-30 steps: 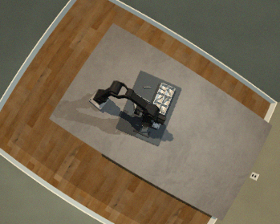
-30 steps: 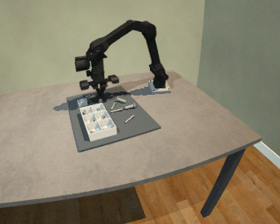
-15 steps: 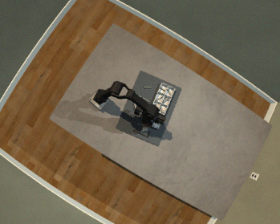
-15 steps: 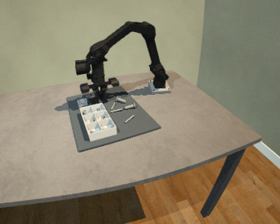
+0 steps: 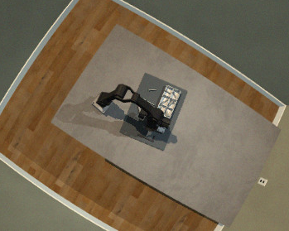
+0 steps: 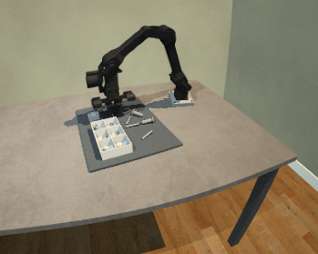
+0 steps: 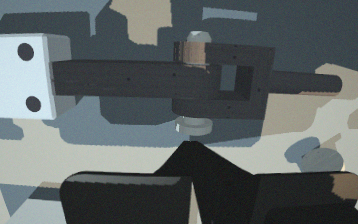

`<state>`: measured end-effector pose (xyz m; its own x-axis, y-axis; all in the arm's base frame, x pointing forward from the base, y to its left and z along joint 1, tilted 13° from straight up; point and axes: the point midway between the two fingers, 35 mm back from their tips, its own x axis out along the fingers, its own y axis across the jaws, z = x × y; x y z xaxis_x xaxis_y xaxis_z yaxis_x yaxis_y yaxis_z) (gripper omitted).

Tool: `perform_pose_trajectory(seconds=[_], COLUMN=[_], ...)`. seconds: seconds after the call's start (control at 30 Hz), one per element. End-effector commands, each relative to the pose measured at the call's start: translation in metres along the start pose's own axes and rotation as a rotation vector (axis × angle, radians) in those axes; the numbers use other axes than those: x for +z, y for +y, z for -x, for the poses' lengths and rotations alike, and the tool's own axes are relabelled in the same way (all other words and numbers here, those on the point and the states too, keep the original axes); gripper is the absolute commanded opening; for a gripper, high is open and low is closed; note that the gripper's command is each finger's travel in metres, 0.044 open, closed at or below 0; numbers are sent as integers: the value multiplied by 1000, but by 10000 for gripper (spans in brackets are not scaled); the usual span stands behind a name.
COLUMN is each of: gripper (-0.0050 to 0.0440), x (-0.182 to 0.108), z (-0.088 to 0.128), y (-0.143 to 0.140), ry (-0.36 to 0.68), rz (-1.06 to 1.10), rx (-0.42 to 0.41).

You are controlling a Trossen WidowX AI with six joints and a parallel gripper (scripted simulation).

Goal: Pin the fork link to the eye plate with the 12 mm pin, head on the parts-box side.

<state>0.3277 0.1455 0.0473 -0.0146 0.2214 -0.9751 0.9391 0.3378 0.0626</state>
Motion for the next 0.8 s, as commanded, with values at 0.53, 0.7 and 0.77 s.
perform_pose_trajectory(seconds=[0.53,0.7,0.77], gripper=[-50,-50,-50], x=[-1,-1,-1], z=[-1,-1,-1], y=[0,0,0], ry=[-2,-2,-2], rz=[1,1,1], rx=[7,7,7])
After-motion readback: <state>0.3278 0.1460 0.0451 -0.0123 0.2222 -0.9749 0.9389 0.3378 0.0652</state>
